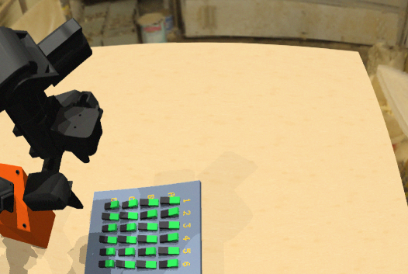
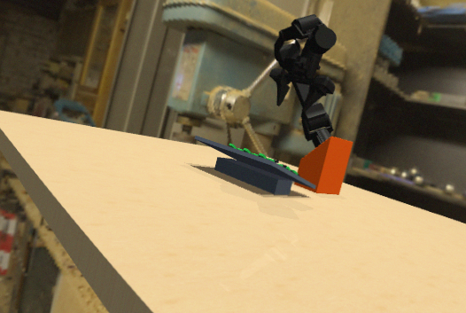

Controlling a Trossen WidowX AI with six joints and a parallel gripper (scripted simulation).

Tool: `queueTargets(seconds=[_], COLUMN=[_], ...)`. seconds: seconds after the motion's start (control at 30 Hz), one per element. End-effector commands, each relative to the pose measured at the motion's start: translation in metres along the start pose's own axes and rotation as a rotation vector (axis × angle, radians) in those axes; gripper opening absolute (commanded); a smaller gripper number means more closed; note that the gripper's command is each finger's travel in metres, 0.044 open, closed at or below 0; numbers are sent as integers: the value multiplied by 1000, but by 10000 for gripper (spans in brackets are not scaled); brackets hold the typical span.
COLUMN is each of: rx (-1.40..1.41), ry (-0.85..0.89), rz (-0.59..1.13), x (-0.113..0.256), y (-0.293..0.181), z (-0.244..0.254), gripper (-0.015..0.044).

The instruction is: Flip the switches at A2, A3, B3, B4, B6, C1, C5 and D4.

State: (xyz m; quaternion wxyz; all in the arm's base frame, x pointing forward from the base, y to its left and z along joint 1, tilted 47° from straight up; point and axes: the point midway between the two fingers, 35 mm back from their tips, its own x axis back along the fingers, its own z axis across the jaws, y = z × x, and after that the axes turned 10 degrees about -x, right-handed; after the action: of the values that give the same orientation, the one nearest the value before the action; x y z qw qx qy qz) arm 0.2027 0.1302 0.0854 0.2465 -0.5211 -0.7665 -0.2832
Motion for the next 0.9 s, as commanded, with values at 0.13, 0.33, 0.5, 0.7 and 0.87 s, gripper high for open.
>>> queueTargets(seconds=[0.13, 0.33, 0.5, 0.7, 0.87], rx=[-27, -50, -50, -50, -50], ry=[26, 24, 24, 19, 19], rz=[-15, -29, -29, -4, -4], x=[-49, -91, -91, -126, -127], y=[48, 80, 80, 82, 82], z=[33, 48, 48, 48, 48], gripper=[269, 111, 0, 0, 0])
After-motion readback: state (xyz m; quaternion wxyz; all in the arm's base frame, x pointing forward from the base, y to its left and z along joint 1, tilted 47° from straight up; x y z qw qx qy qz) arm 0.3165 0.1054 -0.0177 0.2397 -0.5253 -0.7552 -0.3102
